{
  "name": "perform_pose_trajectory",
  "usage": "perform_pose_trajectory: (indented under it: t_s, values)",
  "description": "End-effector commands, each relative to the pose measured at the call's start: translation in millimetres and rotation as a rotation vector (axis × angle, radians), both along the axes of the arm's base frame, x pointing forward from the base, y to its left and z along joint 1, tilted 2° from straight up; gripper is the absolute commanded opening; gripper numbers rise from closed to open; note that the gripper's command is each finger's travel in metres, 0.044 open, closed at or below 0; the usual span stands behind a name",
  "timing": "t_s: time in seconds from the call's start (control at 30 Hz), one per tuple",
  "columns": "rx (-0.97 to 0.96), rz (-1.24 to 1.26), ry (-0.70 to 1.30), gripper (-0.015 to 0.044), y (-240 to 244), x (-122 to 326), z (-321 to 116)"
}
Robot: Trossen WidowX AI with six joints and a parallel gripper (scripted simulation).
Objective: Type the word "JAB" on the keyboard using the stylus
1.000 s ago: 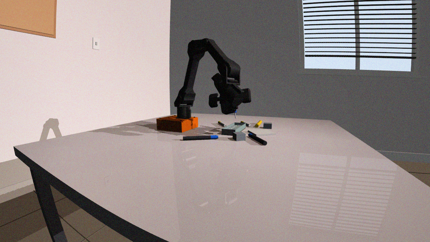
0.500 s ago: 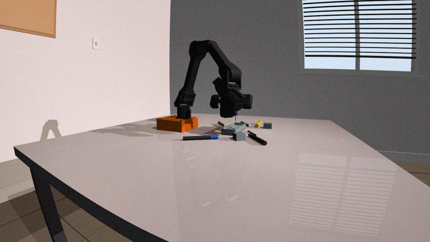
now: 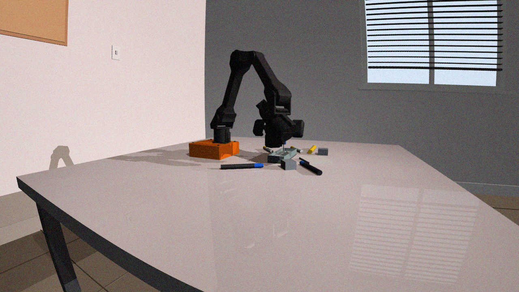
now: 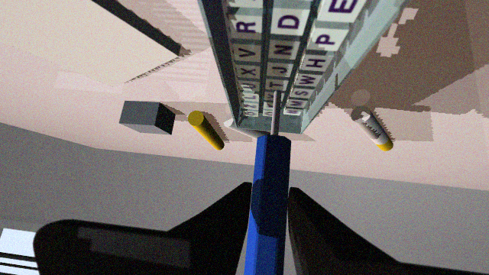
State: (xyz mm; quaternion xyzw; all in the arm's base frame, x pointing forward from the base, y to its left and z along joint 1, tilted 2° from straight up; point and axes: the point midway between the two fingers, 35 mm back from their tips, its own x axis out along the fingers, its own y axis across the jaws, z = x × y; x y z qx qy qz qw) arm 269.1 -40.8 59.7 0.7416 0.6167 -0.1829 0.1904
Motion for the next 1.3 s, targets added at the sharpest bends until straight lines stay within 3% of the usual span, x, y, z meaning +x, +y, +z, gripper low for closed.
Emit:
perform_pose_trajectory:
  t_s: [0.0,1.27]
  values:
    - [0.004,-0.004,0.004,0.0081,0,0,-2]
    - [0.004,-0.004,0.004,0.0081,0,1,-10]
